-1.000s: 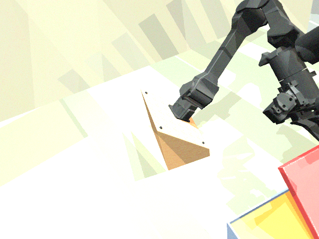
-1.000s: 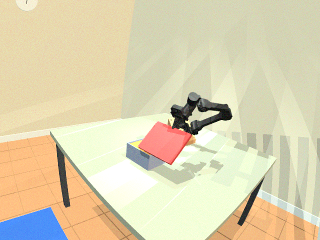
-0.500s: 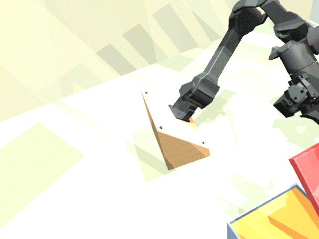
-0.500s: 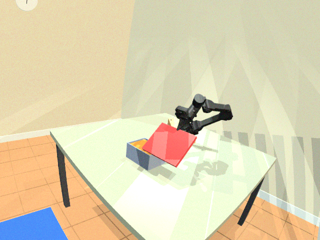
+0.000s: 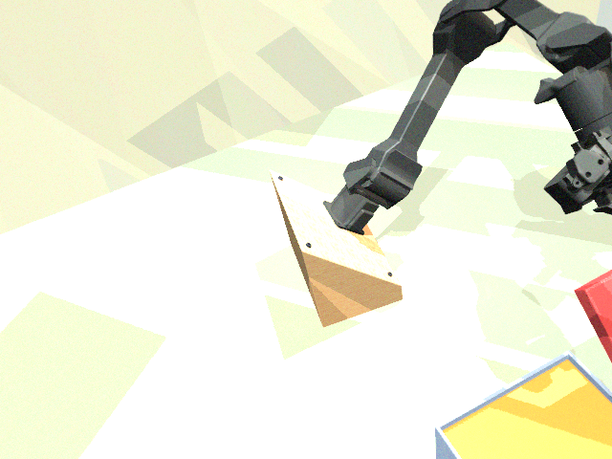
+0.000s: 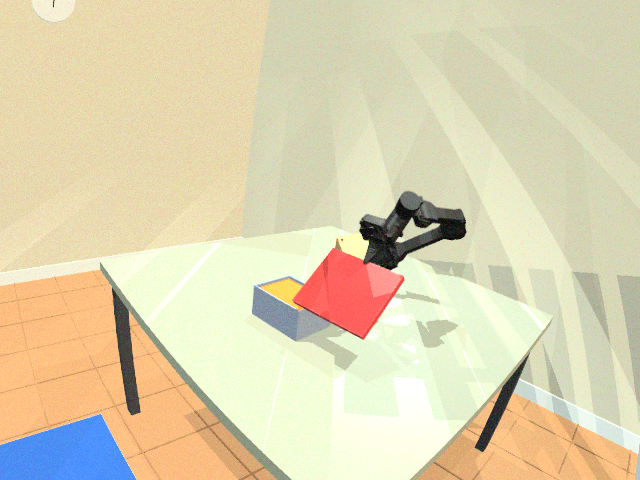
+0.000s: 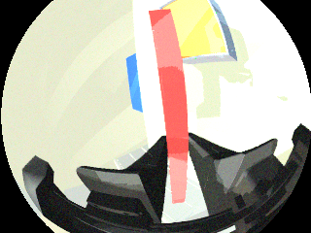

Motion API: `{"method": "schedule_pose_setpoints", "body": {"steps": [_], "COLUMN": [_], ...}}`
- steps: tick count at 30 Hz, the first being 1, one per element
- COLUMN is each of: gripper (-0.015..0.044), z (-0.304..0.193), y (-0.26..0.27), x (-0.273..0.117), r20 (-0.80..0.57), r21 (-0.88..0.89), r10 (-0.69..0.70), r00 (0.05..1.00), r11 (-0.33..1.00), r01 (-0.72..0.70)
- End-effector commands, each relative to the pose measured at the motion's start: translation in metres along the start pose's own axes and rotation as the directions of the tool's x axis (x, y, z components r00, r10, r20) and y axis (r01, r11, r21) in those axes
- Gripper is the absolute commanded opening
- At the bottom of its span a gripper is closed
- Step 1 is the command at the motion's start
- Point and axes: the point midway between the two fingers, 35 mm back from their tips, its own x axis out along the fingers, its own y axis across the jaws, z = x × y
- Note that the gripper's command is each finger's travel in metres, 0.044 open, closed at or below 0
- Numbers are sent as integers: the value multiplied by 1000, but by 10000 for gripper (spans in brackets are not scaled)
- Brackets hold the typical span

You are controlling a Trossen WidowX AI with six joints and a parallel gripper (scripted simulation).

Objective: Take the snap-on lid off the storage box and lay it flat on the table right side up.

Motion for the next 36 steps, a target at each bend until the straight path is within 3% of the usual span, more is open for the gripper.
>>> {"method": "schedule_pose_setpoints", "body": {"steps": [1, 36], "gripper": [0, 0], "z": [-10, -79], "y": [2, -4], "x": [-3, -11], "r20": [5, 2], "r21": [-2, -1], "r10": [12, 14], "r00": [1000, 1000], "r11": [1000, 1000], "r01": [-12, -14]}}
